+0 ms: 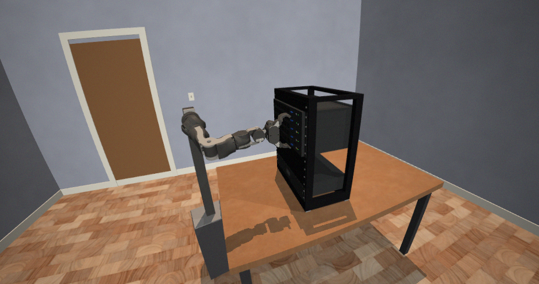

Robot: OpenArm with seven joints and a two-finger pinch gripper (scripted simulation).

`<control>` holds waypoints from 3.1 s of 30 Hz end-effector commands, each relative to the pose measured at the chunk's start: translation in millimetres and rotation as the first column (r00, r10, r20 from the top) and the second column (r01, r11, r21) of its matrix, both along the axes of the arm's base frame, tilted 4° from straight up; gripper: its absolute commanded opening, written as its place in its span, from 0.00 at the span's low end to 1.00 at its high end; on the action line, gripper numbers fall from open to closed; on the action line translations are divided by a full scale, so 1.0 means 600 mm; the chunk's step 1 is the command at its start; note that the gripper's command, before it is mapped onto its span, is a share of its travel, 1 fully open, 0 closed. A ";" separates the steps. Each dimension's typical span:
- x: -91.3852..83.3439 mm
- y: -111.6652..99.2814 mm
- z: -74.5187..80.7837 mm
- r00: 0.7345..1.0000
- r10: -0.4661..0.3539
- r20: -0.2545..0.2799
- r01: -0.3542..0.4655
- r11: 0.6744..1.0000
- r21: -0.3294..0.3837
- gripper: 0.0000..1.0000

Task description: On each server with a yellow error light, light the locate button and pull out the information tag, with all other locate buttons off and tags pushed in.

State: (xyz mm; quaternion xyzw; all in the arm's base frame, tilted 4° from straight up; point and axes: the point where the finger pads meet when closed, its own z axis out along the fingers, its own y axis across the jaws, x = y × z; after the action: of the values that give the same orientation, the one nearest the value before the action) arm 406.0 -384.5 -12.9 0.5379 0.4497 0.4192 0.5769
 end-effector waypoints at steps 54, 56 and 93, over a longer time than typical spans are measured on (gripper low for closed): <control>-0.001 0.005 0.080 1.000 -0.002 0.003 0.002 1.000 -0.003 1.00; -0.001 0.005 0.080 1.000 -0.002 0.003 0.002 1.000 -0.003 1.00; -0.001 0.005 0.080 1.000 -0.002 0.003 0.002 1.000 -0.003 1.00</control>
State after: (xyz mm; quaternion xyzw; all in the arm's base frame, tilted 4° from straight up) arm 405.2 -381.4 34.7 0.5373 0.4477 0.4193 0.5788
